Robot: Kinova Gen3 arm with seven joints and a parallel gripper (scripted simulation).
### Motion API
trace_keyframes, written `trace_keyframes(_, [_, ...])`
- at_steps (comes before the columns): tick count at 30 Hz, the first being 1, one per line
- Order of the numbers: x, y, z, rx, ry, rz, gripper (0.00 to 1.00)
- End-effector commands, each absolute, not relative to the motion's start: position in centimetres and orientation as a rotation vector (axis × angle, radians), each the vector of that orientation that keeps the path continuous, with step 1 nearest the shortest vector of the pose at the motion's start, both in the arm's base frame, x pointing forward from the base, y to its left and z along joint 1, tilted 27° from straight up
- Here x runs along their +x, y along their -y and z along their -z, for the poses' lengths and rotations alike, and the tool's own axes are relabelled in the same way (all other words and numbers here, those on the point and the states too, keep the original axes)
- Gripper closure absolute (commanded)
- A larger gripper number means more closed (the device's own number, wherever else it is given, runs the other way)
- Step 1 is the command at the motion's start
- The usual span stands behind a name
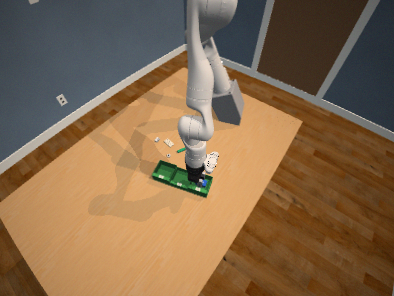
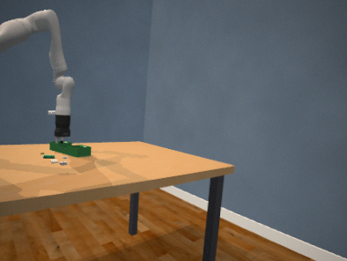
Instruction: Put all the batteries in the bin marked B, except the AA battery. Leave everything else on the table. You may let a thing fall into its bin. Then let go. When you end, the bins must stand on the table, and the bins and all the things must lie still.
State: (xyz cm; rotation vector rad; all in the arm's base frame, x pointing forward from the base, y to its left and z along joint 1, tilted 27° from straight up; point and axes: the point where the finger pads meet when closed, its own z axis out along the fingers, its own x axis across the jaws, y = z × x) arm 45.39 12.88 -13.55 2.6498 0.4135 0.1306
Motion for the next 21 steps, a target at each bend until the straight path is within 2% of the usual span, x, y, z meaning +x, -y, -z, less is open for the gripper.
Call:
trace_keyframes(1, [45.44, -12.98, 13.51, 2.651, -0.414, -0.133, 0.5])
trace_keyframes(4, [45.45, -13.0, 13.52, 2.651, -0.414, -0.133, 0.5])
trace_keyframes(5, [45.45, -13.0, 13.52, 2.651, -0.414, -0.133, 0.32])
trace_keyframes(21, [45.45, -13.01, 13.51, 2.651, -0.414, -0.133, 0.32])
